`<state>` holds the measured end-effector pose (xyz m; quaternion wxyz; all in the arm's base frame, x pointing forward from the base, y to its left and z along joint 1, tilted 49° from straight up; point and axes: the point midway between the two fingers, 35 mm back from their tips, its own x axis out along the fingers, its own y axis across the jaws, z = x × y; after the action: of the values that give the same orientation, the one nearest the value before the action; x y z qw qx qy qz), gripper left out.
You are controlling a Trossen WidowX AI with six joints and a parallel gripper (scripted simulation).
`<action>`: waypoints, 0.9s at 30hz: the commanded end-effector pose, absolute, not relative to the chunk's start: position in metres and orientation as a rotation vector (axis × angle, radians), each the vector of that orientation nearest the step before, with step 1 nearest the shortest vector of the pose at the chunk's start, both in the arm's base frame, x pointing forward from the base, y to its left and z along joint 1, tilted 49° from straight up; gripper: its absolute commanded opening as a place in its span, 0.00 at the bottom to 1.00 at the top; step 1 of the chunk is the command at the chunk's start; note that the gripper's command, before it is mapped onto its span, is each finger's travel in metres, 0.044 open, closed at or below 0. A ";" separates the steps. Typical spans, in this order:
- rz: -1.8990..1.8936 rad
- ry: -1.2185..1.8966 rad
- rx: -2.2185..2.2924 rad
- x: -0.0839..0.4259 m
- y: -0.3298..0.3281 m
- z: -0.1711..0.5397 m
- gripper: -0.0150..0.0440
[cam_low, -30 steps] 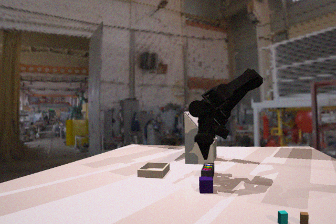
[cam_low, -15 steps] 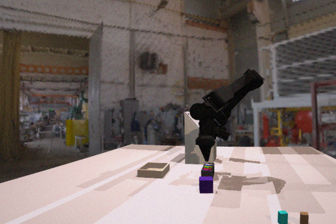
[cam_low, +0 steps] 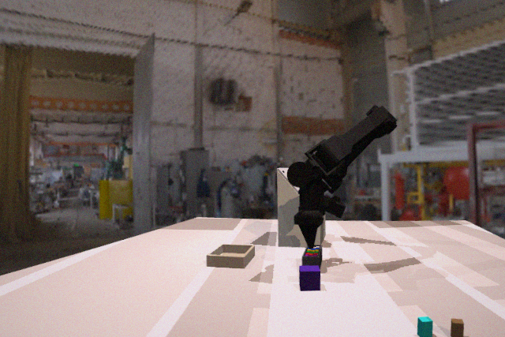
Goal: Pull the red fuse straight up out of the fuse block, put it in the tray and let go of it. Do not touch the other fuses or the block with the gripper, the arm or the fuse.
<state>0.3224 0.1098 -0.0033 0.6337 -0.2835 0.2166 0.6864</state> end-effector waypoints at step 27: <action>1.575 0.496 -0.638 0.319 0.123 -0.014 0.37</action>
<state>0.3200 0.1193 -0.0120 0.6335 -0.2822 0.2172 0.6869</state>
